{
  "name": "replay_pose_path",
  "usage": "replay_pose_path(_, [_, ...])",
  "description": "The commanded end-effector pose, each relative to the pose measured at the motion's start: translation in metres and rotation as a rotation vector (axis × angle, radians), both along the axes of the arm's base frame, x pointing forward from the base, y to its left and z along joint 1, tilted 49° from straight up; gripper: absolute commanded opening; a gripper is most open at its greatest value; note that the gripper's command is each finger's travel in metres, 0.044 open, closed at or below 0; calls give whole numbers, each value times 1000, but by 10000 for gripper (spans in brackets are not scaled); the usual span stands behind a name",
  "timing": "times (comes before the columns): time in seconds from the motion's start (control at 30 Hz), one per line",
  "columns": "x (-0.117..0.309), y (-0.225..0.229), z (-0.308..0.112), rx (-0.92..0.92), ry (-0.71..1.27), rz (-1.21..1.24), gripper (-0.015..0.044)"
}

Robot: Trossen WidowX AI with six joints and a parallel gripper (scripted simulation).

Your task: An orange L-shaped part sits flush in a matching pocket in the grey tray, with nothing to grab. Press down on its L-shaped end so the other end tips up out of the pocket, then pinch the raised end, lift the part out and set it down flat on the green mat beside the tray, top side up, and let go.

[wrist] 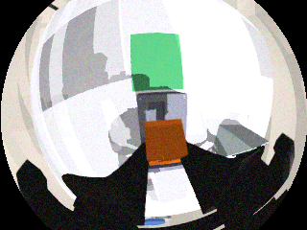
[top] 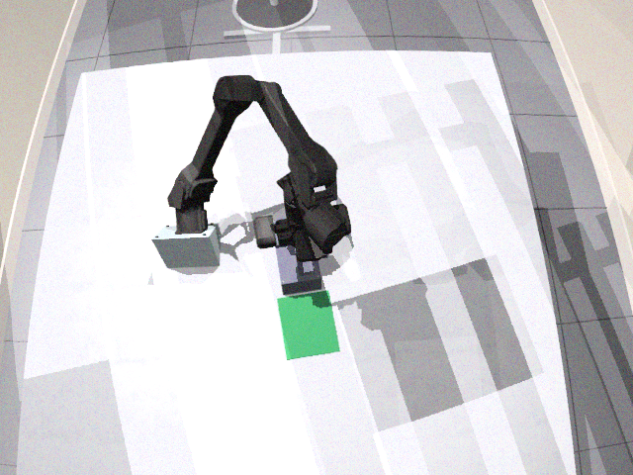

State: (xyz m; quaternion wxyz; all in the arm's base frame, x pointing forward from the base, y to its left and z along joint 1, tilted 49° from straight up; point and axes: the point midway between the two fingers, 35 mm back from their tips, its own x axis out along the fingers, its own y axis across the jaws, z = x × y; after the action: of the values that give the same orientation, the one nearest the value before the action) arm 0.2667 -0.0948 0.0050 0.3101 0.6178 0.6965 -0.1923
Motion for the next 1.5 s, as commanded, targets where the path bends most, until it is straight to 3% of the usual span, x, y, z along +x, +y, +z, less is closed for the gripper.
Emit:
replay_pose_path(0.0, [1,-8,-13,0,5,5,0])
replay_pose_path(1.0, [12,-92,-104,-9,1,5,0])
replay_pose_path(1.47, [12,-83,-115,-9,0,5,0])
